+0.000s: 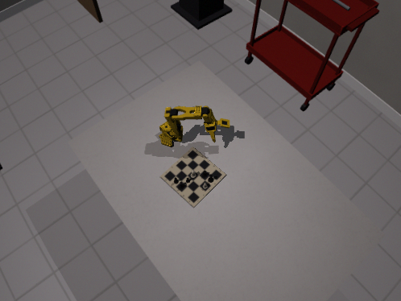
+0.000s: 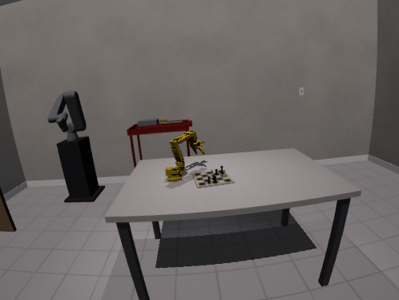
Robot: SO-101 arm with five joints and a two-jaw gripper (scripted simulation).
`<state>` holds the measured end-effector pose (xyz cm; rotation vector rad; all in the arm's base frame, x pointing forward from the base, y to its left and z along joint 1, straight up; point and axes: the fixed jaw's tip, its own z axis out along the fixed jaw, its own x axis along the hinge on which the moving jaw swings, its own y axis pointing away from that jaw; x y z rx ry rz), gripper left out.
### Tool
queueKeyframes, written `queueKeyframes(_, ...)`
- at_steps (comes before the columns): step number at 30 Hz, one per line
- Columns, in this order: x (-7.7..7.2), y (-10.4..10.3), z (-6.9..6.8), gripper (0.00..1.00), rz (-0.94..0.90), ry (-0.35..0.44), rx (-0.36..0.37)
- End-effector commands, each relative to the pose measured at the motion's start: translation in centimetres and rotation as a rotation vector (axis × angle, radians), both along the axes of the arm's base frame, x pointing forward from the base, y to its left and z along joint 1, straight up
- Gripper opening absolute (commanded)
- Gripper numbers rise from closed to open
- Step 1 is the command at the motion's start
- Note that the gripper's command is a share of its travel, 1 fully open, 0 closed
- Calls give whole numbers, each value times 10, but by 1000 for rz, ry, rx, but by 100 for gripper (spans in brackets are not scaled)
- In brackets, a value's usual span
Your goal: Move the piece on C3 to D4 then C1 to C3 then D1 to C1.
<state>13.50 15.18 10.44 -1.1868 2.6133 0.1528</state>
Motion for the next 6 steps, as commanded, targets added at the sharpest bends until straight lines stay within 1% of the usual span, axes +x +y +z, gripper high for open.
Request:
queueKeyframes(1, -4, 0, -1, 40, 3, 4, 0)
queueKeyframes(6, -4, 0, -1, 40, 3, 4, 0)
